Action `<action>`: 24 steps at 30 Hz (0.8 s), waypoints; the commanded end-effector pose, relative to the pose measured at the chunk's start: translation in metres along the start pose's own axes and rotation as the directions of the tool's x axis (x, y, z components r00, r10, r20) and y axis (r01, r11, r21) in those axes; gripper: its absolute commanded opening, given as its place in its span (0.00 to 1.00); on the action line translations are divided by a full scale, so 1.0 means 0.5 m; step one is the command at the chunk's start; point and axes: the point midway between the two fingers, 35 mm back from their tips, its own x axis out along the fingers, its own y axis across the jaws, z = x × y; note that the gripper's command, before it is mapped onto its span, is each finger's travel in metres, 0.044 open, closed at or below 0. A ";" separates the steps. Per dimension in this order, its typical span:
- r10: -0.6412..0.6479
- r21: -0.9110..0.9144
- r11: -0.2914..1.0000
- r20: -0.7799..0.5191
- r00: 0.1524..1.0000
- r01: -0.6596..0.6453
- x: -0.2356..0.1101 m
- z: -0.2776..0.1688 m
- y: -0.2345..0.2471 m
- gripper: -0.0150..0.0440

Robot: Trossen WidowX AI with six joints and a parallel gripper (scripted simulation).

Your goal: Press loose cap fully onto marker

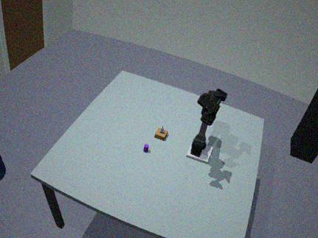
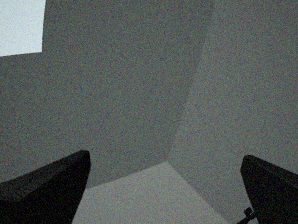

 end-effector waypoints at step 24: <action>-0.926 0.108 0.188 0.350 0.140 0.976 -0.267 0.345 -0.556 0.67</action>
